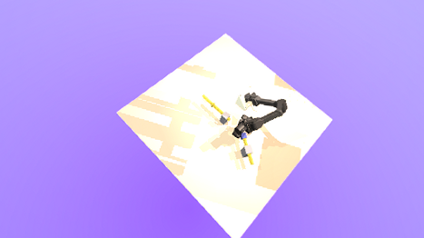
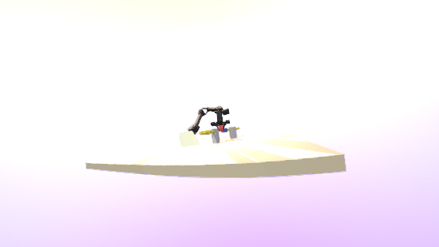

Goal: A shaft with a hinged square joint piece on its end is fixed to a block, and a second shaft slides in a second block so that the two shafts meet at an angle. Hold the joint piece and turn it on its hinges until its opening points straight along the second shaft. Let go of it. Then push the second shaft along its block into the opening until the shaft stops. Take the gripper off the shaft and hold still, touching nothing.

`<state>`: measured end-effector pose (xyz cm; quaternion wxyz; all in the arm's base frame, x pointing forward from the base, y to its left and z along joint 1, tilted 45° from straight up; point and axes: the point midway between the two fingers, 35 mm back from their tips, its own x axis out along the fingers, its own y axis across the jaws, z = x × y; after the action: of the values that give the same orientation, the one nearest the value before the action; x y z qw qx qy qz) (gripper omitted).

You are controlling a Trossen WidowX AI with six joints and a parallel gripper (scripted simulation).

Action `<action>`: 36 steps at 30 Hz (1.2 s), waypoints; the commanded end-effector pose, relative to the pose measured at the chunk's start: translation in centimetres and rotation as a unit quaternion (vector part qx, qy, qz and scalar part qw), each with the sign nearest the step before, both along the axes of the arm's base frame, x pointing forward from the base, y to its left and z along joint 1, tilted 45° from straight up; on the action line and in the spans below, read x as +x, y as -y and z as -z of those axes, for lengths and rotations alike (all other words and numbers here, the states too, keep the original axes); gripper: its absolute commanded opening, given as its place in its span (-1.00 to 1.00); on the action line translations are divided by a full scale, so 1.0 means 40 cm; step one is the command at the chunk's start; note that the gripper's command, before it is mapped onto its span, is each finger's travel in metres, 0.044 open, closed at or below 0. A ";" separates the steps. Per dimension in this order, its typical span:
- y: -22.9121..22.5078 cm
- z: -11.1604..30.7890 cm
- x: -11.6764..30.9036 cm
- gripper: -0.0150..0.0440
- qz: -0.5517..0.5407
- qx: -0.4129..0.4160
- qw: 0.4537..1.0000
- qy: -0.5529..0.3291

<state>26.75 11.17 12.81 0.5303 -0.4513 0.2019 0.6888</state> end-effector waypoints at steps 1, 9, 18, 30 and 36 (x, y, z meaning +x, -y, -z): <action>-0.001 0.000 0.000 0.12 0.001 0.001 1.000 -0.001; -0.001 0.000 0.000 0.12 0.001 0.001 1.000 -0.001; 0.000 0.000 0.000 0.01 0.000 0.000 1.000 0.000; 0.000 0.000 0.000 -0.49 0.000 0.000 1.000 0.000; -0.001 0.009 -0.001 -0.49 0.001 0.027 0.999 -0.019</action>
<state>26.78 11.16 12.66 0.5329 -0.4424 0.1984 0.6934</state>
